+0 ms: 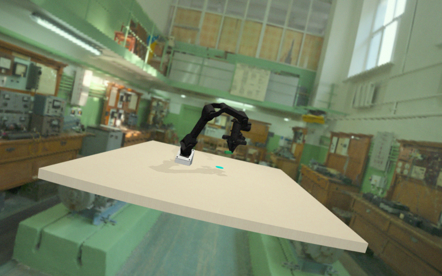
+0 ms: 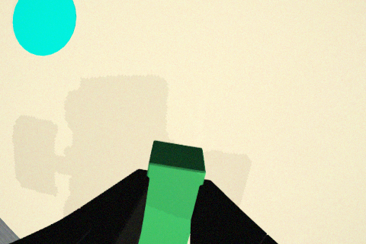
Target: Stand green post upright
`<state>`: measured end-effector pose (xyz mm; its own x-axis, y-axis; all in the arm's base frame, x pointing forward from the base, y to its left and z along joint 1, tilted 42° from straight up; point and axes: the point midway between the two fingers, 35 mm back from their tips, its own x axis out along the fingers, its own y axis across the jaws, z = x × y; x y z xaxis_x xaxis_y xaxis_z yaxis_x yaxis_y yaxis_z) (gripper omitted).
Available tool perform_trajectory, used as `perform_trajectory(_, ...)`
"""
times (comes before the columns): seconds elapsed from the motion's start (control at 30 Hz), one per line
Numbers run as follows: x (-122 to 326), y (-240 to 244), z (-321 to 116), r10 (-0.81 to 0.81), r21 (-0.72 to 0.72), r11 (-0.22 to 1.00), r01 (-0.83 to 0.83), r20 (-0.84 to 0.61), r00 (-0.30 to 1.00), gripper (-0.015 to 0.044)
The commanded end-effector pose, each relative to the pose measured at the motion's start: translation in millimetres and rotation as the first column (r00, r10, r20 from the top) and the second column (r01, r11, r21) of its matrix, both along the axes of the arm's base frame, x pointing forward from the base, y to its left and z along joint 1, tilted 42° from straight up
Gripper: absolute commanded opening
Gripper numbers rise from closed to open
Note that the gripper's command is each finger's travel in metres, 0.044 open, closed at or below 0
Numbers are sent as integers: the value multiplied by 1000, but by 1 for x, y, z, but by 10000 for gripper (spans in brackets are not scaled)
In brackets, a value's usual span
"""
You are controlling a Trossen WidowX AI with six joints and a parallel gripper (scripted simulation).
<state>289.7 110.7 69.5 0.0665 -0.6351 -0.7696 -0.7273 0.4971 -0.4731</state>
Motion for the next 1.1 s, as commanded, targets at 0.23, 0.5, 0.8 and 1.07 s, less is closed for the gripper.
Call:
perform_trajectory(0.23, -13, 27, -22, 96, -1, 995, -96, -87, 992, 23)
perform_trajectory(0.5, -24, 45, -36, 163, -3, 986, -165, -146, 976, 23)
perform_trajectory(0.8, -39, 63, -53, 235, -3, 971, -241, -212, 949, 23)
perform_trajectory(1.07, -54, 78, -67, 294, -2, 952, -306, -270, 917, 23)
